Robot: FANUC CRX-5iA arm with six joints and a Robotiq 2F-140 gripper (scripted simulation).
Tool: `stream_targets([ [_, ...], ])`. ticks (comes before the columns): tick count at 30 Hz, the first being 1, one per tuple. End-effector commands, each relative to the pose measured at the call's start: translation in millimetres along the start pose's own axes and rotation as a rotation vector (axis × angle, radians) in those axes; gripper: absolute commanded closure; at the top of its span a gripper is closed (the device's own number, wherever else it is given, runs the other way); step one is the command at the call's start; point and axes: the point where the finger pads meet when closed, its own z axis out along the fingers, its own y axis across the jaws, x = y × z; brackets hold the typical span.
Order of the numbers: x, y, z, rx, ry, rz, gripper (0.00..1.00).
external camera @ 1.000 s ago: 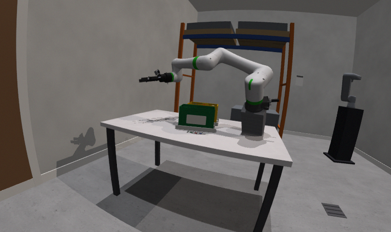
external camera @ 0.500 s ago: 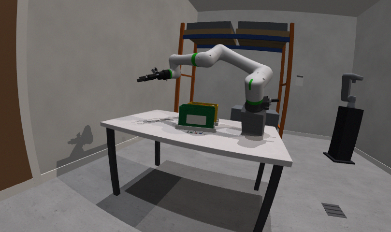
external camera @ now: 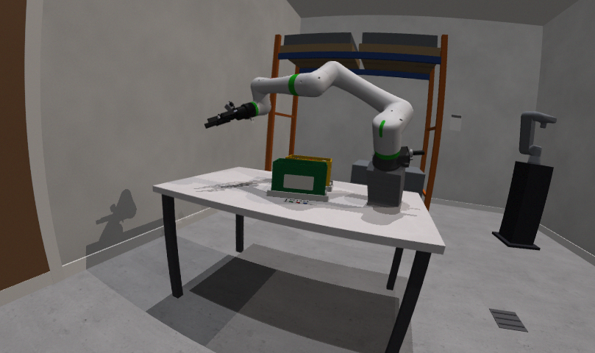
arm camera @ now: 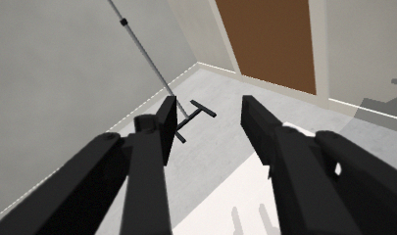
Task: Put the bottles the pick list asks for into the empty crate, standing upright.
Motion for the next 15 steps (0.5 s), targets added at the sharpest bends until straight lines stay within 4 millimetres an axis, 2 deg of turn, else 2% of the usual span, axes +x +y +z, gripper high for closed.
stream_targets([
  [1, -4, -12, 10, -0.005, -0.051, 0.058, 0.56],
  [5, -10, -24, 21, -0.007, -0.073, 0.083, 0.56],
  [7, -10, -24, 21, -0.007, -0.073, 0.083, 0.56],
  [15, -24, -54, 44, -0.025, -0.178, 0.201, 0.56],
])
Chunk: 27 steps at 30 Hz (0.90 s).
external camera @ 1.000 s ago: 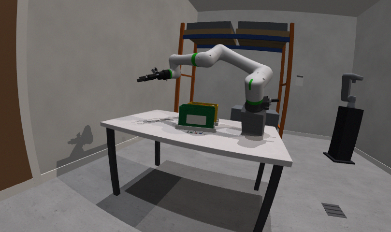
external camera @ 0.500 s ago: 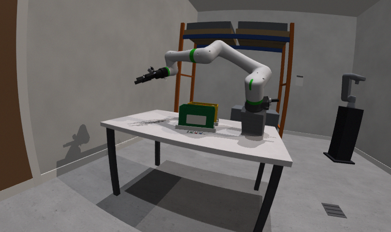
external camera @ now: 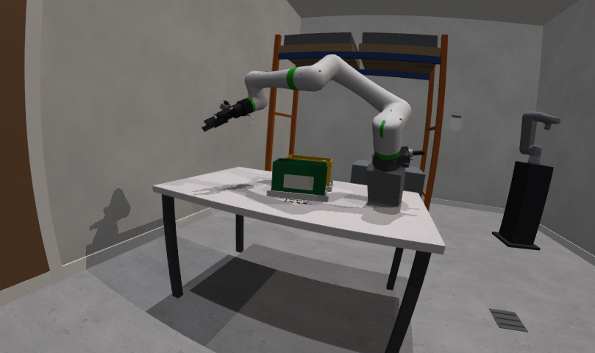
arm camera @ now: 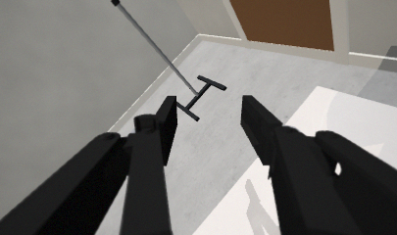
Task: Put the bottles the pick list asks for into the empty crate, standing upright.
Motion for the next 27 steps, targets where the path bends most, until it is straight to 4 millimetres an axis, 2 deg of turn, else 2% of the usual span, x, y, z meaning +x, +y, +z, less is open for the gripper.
stream_targets([
  [1, -7, -12, 9, -0.016, -0.049, 0.057, 0.56],
  [7, -19, -32, 23, -0.034, -0.109, 0.126, 0.56],
  [9, -19, -32, 23, -0.034, -0.109, 0.126, 0.56],
  [24, -55, -89, 54, -0.085, -0.222, 0.260, 0.56],
  [27, -58, -93, 56, -0.098, -0.242, 0.284, 0.56],
])
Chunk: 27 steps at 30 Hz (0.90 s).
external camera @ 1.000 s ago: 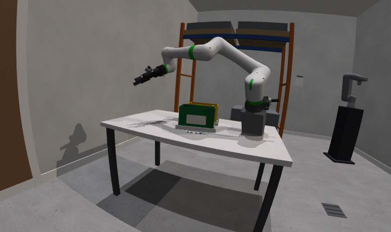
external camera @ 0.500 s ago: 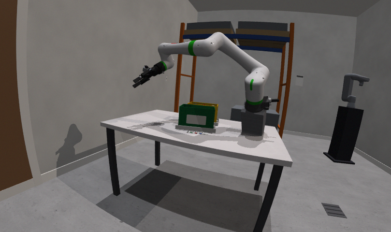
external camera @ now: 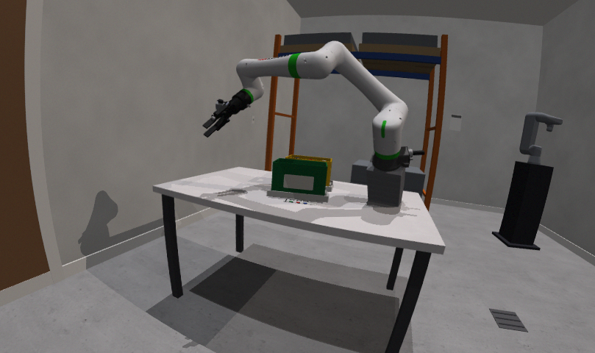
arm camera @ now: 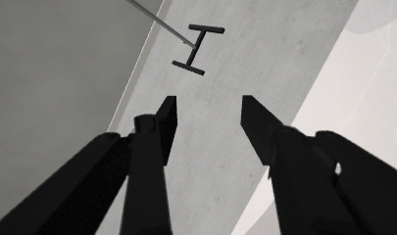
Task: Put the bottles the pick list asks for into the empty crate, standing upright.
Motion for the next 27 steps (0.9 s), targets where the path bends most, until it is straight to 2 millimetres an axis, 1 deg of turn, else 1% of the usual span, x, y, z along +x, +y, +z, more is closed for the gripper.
stream_targets([
  [1, -6, -8, 3, -0.027, -0.035, 0.045, 0.56],
  [5, -19, -21, 10, -0.035, -0.048, 0.061, 0.56],
  [8, -30, -31, 15, -0.072, -0.094, 0.125, 0.56],
  [11, -40, -41, 19, -0.072, -0.094, 0.125, 0.56],
  [14, -51, -50, 22, -0.113, -0.137, 0.187, 0.56],
  [16, -51, -50, 22, -0.113, -0.137, 0.187, 0.56],
  [18, -58, -57, 24, -0.113, -0.137, 0.187, 0.56],
  [21, -69, -66, 26, -0.157, -0.175, 0.248, 0.56],
  [25, -82, -77, 29, -0.157, -0.175, 0.248, 0.56],
  [27, -90, -83, 29, -0.196, -0.201, 0.295, 0.56],
])
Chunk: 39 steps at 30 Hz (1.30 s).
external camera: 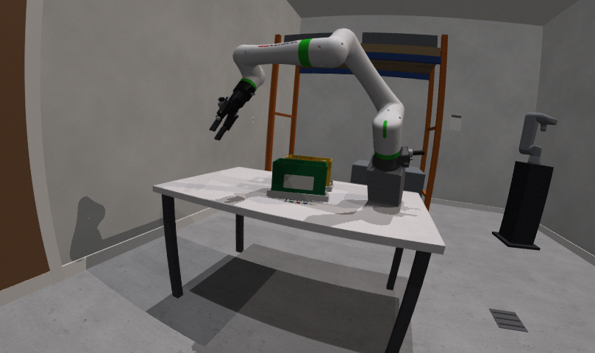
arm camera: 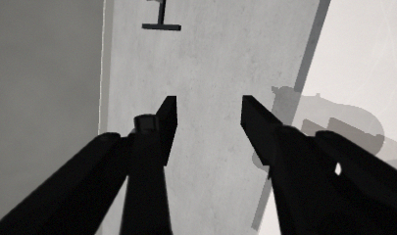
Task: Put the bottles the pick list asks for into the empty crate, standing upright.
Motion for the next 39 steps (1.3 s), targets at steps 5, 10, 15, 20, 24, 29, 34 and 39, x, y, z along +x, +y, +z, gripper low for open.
stream_targets([
  [5, -25, -13, 3, -0.046, -0.026, 0.056, 0.56],
  [10, -44, -20, 4, -0.095, -0.053, 0.115, 0.56],
  [15, -65, -28, 5, -0.146, -0.074, 0.173, 0.56],
  [20, -86, -36, 4, -0.190, -0.087, 0.221, 0.56],
  [24, -96, -39, 3, -0.198, -0.090, 0.230, 0.56],
  [29, -120, -45, 0, -0.252, -0.099, 0.286, 0.56],
  [34, -142, -51, -4, -0.306, -0.103, 0.340, 0.56],
  [39, -158, -55, -8, -0.330, -0.102, 0.363, 0.56],
])
